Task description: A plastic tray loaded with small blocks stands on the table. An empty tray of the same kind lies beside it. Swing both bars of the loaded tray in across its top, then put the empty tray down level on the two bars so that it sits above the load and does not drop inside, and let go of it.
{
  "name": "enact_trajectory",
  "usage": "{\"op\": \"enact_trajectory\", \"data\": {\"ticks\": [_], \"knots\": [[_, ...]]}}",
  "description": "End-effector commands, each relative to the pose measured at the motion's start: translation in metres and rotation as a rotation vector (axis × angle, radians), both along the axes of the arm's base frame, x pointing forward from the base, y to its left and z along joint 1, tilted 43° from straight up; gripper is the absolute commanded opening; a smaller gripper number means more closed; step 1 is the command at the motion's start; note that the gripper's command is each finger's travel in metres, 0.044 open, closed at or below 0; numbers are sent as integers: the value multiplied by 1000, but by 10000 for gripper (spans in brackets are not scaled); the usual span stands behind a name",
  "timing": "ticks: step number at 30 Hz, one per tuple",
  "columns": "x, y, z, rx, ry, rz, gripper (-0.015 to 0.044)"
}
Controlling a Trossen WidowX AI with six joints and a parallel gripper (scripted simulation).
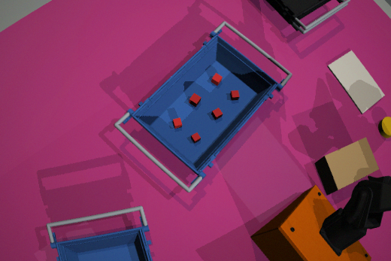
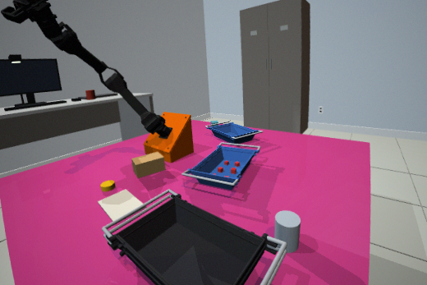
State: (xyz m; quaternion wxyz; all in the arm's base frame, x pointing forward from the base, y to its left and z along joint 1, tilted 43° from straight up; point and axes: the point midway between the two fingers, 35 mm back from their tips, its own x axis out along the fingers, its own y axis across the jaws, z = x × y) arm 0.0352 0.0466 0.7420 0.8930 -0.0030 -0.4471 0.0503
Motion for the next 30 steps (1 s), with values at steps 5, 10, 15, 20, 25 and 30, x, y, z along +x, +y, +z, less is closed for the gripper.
{"op": "enact_trajectory", "data": {"ticks": [5,10,15,20,25,30], "knots": [[86,-50,-19,159,181,64,82],[144,-75,-37,252,301,75,82],[190,-88,-57,306,390,74,82],[254,-98,-94,368,530,65,82],[318,-97,-145,401,706,67,82],[365,-88,-194,409,859,67,82]]}}
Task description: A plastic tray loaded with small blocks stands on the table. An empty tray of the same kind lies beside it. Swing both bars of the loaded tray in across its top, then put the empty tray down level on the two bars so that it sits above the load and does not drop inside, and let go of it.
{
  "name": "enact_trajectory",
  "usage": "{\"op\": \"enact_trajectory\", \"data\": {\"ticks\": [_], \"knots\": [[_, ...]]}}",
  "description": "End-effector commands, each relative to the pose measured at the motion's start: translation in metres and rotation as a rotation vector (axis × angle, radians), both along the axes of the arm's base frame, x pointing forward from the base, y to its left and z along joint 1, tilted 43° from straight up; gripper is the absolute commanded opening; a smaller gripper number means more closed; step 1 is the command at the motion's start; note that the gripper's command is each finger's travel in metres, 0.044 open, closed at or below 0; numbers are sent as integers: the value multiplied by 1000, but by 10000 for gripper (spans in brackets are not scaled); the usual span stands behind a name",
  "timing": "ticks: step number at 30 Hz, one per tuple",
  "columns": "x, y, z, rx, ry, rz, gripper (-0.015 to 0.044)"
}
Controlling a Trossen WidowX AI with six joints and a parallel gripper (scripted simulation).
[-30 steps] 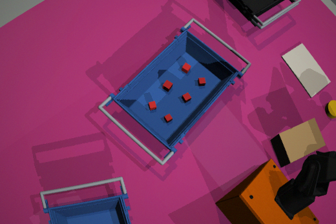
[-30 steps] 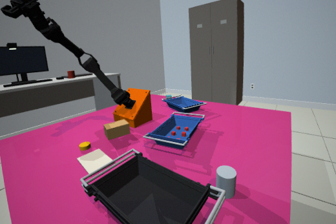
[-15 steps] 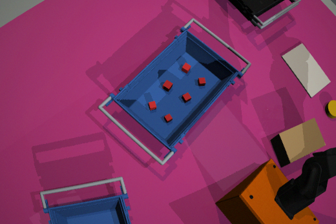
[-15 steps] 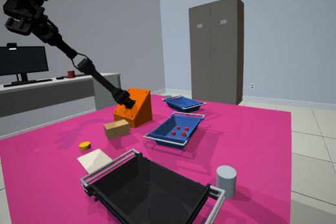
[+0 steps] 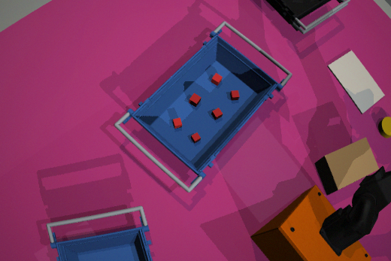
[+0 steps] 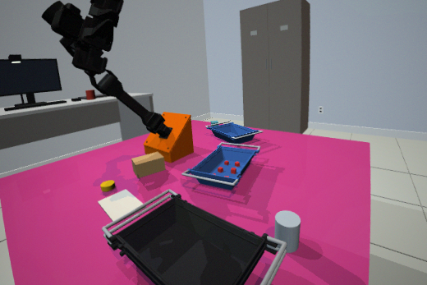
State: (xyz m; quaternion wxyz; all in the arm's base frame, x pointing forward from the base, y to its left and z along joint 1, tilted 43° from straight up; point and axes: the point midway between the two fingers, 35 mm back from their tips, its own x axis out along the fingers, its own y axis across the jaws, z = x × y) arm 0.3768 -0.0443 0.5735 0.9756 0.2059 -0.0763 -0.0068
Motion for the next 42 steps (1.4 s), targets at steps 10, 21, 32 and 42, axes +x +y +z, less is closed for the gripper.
{"op": "enact_trajectory", "data": {"ticks": [10,21,32,42], "knots": [[91,36,-126,-1,381,53,82],[146,92,-292,-64,833,48,82],[134,142,-478,-307,1320,-39,82],[62,165,-630,-768,1722,-153,82]]}}
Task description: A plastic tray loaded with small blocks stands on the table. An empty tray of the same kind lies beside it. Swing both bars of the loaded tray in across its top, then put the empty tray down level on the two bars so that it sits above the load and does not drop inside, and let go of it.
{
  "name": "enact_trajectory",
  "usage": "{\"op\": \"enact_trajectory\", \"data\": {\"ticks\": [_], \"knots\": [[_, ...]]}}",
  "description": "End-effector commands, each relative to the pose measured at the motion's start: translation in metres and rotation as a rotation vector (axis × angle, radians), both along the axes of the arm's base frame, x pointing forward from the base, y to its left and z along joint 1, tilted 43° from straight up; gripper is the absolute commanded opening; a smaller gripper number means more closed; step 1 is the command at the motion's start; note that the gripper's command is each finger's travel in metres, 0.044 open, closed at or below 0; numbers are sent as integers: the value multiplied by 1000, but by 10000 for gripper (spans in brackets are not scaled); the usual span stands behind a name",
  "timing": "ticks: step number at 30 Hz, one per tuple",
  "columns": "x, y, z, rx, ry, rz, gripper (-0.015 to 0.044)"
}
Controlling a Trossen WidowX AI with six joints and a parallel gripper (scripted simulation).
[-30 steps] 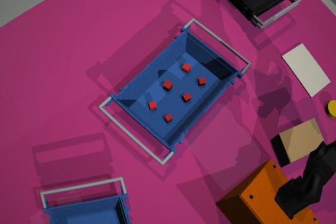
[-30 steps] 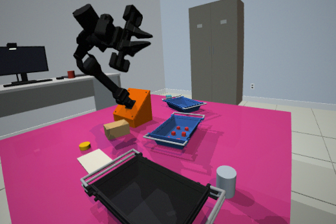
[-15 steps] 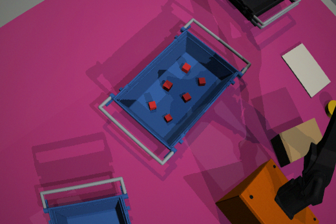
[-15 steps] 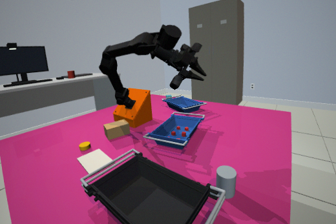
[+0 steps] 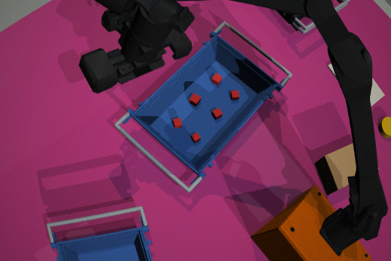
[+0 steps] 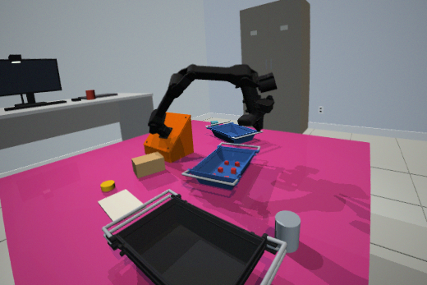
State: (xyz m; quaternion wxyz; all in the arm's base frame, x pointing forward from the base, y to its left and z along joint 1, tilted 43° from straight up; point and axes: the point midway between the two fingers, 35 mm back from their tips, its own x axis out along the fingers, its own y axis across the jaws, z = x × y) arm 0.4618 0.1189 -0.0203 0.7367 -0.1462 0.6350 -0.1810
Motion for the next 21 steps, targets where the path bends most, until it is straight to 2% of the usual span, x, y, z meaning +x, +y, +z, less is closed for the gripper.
{"op": "enact_trajectory", "data": {"ticks": [1,5,13,21], "knots": [[-31,2,-49,-161,151,58,82],[-54,2,-77,-275,247,111,82],[-54,0,-79,-275,246,111,82],[-53,-20,-102,-276,246,111,82]]}}
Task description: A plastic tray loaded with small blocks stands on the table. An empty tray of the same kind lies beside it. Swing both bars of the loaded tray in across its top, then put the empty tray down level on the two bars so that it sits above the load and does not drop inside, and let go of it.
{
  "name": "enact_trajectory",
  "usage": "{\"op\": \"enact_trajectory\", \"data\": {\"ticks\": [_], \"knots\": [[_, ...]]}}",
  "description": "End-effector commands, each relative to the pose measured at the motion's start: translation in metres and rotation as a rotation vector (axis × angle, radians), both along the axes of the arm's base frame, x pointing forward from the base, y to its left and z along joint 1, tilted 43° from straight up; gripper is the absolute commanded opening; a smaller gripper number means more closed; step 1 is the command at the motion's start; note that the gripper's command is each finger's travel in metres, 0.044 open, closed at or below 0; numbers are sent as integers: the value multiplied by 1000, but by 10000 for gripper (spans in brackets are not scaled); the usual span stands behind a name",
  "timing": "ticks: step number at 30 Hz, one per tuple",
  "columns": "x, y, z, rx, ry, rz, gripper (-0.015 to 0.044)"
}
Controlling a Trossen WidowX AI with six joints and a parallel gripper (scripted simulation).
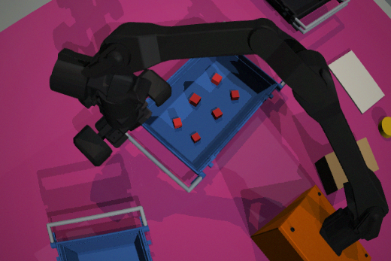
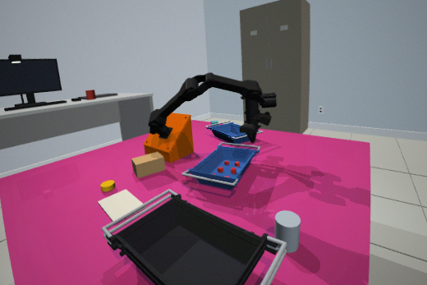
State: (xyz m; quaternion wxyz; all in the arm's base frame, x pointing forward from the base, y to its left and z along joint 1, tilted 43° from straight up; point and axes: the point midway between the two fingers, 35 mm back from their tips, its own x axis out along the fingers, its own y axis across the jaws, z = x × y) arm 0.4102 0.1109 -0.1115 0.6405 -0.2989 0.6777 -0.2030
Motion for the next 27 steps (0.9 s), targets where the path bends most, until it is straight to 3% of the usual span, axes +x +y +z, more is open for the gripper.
{"op": "enact_trajectory", "data": {"ticks": [1,11,27], "knots": [[-1,-15,-14,-10,10,-4,82],[-3,-31,-31,-12,10,-4,82],[3,-32,17,-12,10,-4,82]]}}
